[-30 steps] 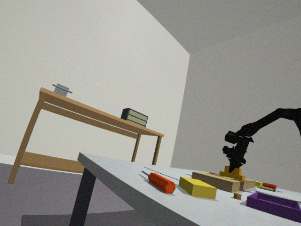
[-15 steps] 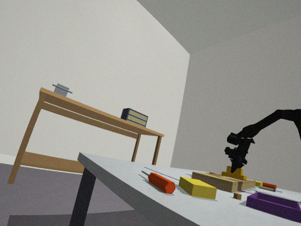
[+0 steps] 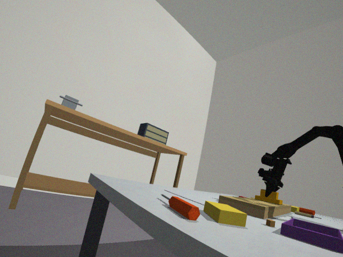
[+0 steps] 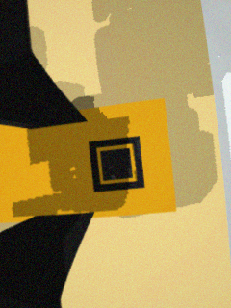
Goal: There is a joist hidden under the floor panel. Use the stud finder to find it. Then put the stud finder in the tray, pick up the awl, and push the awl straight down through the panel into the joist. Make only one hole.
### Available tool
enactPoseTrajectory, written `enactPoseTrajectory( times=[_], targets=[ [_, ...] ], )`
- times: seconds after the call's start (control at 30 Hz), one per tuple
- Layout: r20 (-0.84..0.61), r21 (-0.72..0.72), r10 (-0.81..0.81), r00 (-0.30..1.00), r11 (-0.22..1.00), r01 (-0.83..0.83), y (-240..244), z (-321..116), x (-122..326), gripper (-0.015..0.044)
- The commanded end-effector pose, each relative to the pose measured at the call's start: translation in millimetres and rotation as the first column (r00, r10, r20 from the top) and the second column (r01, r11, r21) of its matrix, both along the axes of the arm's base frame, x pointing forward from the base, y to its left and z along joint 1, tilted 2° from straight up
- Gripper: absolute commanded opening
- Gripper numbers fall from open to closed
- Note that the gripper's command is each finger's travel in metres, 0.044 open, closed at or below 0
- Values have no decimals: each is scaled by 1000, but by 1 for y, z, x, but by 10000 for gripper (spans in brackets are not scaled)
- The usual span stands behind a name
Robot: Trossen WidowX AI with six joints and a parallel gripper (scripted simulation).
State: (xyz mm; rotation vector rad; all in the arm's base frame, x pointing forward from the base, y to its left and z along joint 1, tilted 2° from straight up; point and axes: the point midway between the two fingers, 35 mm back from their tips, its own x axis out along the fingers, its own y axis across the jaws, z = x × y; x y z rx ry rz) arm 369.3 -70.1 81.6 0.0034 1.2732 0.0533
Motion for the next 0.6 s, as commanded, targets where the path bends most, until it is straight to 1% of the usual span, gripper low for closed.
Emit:
enactPoseTrajectory(
  times=[0.0,0.57],
  targets=[
    [-2,-4,1,1000,1000,-1,-9,-1,0,0],
    [-2,-8,1,1000,1000,-1,-50,-2,2,0]
  ],
)
